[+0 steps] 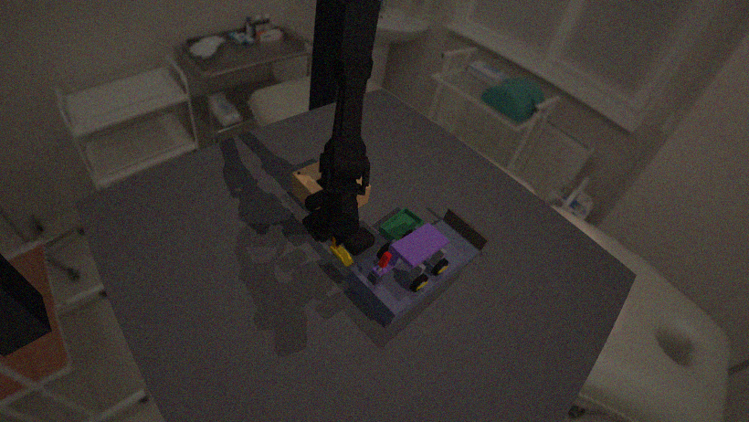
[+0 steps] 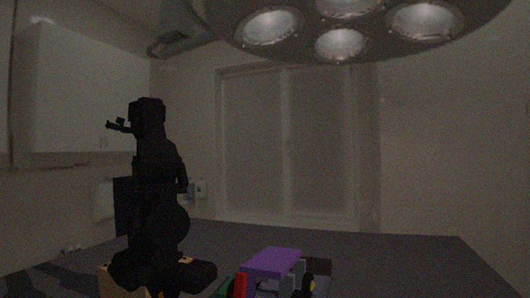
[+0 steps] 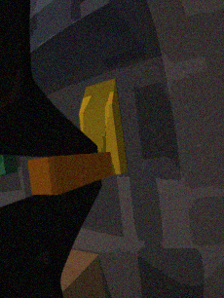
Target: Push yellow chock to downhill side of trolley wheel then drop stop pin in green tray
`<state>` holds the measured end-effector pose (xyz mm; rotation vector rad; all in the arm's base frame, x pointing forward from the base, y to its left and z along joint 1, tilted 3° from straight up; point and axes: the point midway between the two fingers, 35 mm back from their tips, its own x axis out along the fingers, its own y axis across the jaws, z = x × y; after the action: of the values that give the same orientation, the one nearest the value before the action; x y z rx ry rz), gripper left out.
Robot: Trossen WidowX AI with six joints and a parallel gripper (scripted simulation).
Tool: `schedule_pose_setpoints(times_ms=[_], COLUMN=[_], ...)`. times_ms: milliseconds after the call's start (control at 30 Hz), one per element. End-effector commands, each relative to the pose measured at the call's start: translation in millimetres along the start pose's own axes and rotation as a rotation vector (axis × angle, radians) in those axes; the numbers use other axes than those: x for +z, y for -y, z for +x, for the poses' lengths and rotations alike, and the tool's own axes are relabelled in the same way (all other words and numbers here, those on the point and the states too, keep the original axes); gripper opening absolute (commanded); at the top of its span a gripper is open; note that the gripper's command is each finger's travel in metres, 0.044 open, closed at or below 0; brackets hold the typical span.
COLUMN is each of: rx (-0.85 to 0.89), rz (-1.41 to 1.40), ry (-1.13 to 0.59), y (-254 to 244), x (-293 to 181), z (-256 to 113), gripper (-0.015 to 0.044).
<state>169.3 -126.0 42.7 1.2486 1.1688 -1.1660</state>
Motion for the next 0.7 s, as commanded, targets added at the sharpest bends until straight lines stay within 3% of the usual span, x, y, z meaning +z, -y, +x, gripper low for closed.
schedule_pose_setpoints(times_ms=[0,667], rx=[0.003,0.003], rz=[0.002,0.002], ry=[0.008,0.009], y=[-0.4,-0.9], x=[0.7,1.0], z=[-15.4,-78.9], gripper=[0.0000,0.0000])
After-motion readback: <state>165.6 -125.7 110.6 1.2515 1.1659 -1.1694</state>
